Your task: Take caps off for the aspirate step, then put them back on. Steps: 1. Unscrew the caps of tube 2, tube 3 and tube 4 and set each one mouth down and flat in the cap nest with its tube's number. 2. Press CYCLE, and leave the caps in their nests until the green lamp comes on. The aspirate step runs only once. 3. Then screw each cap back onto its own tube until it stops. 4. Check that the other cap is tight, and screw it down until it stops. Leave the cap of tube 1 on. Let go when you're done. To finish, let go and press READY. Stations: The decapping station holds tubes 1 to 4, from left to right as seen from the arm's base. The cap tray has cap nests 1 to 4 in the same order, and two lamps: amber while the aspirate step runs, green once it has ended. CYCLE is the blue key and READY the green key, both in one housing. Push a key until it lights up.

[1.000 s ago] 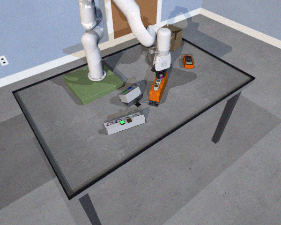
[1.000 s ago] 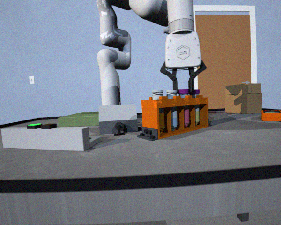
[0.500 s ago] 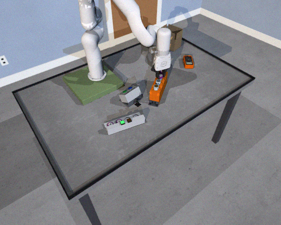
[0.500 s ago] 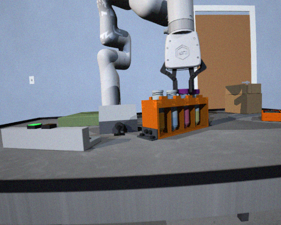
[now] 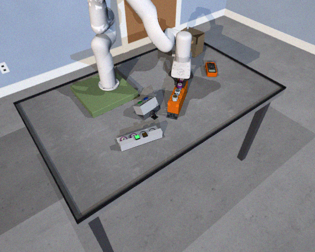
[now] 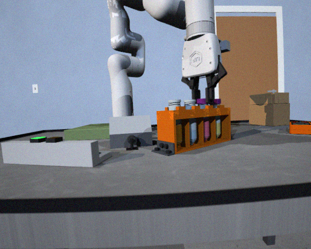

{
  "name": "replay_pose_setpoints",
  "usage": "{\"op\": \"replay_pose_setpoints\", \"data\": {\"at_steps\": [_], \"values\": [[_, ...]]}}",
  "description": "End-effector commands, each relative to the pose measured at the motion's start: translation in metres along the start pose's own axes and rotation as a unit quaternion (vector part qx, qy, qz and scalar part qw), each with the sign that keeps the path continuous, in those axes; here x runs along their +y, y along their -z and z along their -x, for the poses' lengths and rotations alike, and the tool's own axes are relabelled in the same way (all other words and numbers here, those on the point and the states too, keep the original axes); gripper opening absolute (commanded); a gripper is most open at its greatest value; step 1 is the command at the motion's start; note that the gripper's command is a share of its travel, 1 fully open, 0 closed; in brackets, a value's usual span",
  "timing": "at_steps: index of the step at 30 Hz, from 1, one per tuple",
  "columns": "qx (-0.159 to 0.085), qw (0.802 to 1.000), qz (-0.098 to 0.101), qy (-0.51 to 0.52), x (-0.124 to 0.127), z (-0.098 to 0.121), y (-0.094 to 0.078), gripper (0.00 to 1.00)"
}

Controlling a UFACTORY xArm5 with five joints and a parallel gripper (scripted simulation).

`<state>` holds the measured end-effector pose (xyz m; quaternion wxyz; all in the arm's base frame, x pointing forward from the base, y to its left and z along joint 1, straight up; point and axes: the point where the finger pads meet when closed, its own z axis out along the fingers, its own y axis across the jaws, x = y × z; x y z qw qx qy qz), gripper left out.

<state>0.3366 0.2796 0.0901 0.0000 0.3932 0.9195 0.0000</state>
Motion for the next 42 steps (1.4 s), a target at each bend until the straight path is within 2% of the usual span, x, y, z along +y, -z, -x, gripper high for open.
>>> {"op": "replay_pose_setpoints", "data": {"at_steps": [1, 7, 13, 15, 17, 18, 25, 26, 38, 41, 42], "values": [[0.001, 0.992, 0.002, -0.126, 0.0011, 0.0, 0.0008, 0.0], [0.001, 0.967, 0.002, -0.254, 0.0011, 0.0, 0.0005, 0.0], [0.001, 0.927, 0.001, -0.375, 0.0011, 0.0, 0.0003, 0.0], [0.001, 0.927, 0.001, -0.375, 0.0011, 0.0, 0.0003, 0.0], [0.001, 0.902, 0.001, -0.431, 0.0011, 0.0, 0.0002, 0.0], [0.001, 0.898, 0.001, -0.44, 0.0011, 0.0, 0.0002, 0.0], [0.001, 0.898, 0.001, -0.44, 0.0011, 0.0, 0.0002, 0.0], [0.001, 0.898, 0.001, -0.44, 0.0011, 0.0, 0.0002, 0.46], [0.001, 0.898, 0.001, -0.44, 0.0011, 0.0, 0.0002, 0.46], [0.001, 0.946, 0.002, -0.325, 0.0011, 0.0, 0.0007, 0.46], [0.001, 0.954, 0.002, -0.301, 0.0011, 0.0, 0.0007, 0.46]]}}
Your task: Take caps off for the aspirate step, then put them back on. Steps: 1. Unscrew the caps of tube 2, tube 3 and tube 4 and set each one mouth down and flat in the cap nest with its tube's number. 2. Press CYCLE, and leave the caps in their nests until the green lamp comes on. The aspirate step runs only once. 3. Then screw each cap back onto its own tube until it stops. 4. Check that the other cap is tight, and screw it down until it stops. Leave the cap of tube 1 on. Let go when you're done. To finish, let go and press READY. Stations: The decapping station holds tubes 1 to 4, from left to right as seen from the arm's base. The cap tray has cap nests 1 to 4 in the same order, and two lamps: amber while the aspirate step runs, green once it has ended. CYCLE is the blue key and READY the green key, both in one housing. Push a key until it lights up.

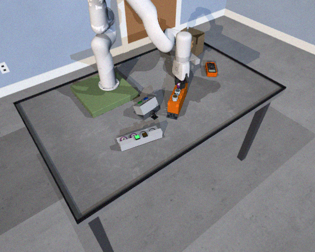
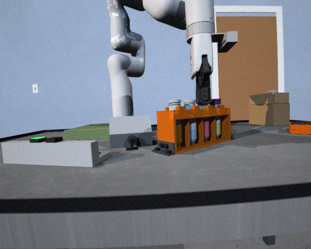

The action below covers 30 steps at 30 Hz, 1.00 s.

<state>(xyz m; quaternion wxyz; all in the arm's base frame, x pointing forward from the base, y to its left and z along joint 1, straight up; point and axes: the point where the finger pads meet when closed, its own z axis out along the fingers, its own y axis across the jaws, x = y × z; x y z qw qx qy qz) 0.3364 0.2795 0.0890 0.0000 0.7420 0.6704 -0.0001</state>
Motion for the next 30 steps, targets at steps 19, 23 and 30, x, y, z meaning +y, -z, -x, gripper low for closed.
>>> {"op": "replay_pose_setpoints", "data": {"at_steps": [19, 23, 30], "values": [[0.001, 0.873, 0.002, 0.488, 0.0008, -0.0009, 0.0018, 0.46], [0.001, 0.84, 0.002, 0.543, 0.0008, -0.0009, 0.0018, 0.46], [0.001, 0.763, 0.002, 0.646, 0.0008, -0.0009, 0.0018, 0.46]]}}
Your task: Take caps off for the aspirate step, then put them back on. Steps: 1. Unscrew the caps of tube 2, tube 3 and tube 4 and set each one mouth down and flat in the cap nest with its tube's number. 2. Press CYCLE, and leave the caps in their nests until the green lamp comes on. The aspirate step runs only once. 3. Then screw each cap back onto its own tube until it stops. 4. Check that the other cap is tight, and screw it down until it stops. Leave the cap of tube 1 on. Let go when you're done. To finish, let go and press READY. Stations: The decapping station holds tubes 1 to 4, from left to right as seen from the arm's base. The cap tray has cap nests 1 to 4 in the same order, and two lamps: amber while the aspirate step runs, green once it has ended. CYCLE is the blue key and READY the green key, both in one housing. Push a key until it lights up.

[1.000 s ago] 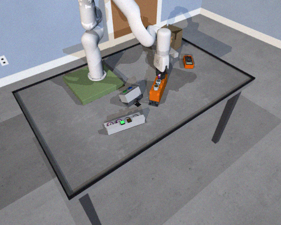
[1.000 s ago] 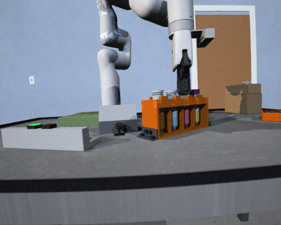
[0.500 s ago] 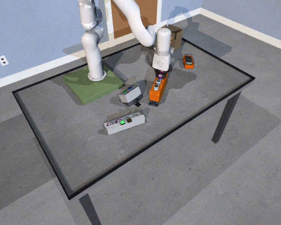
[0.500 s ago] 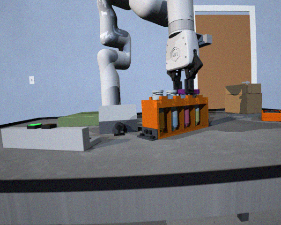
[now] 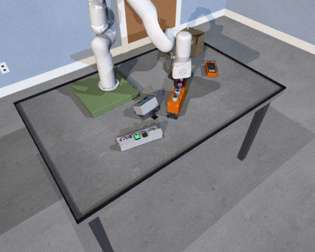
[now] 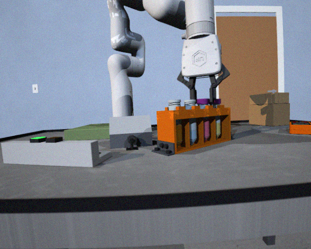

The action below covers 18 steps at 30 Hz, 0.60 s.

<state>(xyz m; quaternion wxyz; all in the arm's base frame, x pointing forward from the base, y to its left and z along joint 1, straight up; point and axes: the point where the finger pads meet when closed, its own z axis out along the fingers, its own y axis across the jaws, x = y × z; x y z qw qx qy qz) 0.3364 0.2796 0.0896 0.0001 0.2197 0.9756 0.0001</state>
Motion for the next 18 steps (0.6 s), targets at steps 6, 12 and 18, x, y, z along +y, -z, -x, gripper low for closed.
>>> {"op": "replay_pose_setpoints", "data": {"at_steps": [6, 12, 18], "values": [[0.0, 0.996, 0.002, 0.088, 0.001, 0.0005, 0.0012, 0.46], [0.0, 0.996, 0.002, 0.088, 0.001, 0.0005, 0.0012, 0.0], [0.0, 0.996, 0.002, 0.088, 0.001, 0.0005, 0.0012, 0.0]]}}
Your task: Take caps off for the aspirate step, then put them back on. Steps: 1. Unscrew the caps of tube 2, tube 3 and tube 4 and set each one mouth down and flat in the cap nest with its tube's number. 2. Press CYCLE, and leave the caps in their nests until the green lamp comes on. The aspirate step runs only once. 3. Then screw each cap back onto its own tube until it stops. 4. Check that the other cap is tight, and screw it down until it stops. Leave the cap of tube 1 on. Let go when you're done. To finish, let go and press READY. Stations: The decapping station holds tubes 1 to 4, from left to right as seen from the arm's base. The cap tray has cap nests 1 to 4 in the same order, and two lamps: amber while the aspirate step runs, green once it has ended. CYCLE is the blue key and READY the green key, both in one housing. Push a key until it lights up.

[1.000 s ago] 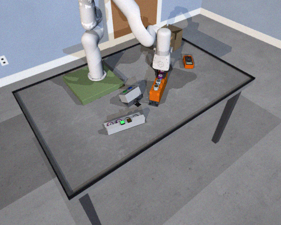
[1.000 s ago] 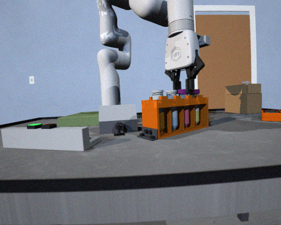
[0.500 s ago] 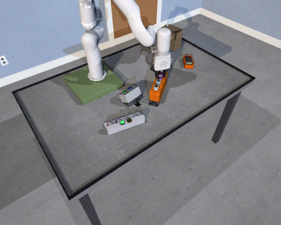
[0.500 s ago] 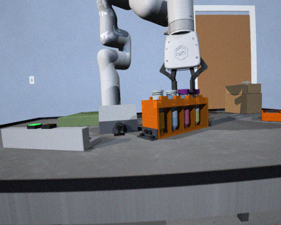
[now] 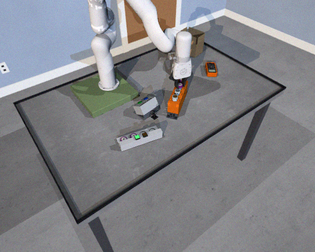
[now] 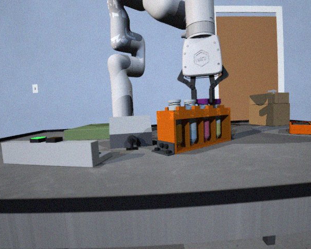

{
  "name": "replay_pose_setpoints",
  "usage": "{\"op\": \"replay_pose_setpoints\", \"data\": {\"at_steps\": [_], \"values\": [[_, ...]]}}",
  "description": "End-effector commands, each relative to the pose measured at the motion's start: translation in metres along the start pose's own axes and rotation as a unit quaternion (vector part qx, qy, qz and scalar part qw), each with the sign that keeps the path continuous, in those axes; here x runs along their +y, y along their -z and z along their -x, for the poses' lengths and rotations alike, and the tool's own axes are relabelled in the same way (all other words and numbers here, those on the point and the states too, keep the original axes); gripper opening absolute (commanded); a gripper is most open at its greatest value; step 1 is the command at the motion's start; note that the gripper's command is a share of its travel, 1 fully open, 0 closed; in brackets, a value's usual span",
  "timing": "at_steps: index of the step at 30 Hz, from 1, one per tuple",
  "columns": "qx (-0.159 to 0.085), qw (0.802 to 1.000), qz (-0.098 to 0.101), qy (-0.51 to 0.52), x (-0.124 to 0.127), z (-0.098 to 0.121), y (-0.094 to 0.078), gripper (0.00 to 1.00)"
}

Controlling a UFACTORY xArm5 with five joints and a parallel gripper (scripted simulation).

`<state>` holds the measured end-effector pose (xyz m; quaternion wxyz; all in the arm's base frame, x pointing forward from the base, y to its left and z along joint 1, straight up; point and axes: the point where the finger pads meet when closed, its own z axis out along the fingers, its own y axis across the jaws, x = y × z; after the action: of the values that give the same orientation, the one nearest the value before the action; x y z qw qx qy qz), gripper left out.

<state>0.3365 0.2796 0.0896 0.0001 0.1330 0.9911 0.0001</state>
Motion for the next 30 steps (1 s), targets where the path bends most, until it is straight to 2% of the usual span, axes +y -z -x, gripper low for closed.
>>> {"op": "replay_pose_setpoints", "data": {"at_steps": [1, 3, 8, 10, 13, 19, 25, 27, 30], "values": [[0.0, 1.0, 0.002, 0.0, 0.0009, 0.0006, 0.0011, 0.0], [0.0, 1.0, 0.002, 0.0, 0.0009, 0.0006, 0.0011, 0.0], [0.0, 0.992, 0.002, -0.125, 0.0009, 0.0006, 0.001, 0.0], [0.0, 0.992, 0.002, -0.125, 0.0009, 0.0006, 0.001, 0.0], [0.0, 0.98, 0.002, -0.199, 0.0009, 0.0006, 0.0009, 0.0], [0.0, 0.944, 0.002, -0.331, 0.0009, 0.0006, 0.0007, 0.0], [0.0, 0.894, 0.002, -0.449, 0.0009, 0.0006, 0.0005, 0.0], [0.0, 0.894, 0.002, -0.449, 0.0009, 0.0006, 0.0005, 0.0], [0.001, 0.852, 0.002, -0.523, 0.0009, 0.0006, 0.0004, 0.0]]}}
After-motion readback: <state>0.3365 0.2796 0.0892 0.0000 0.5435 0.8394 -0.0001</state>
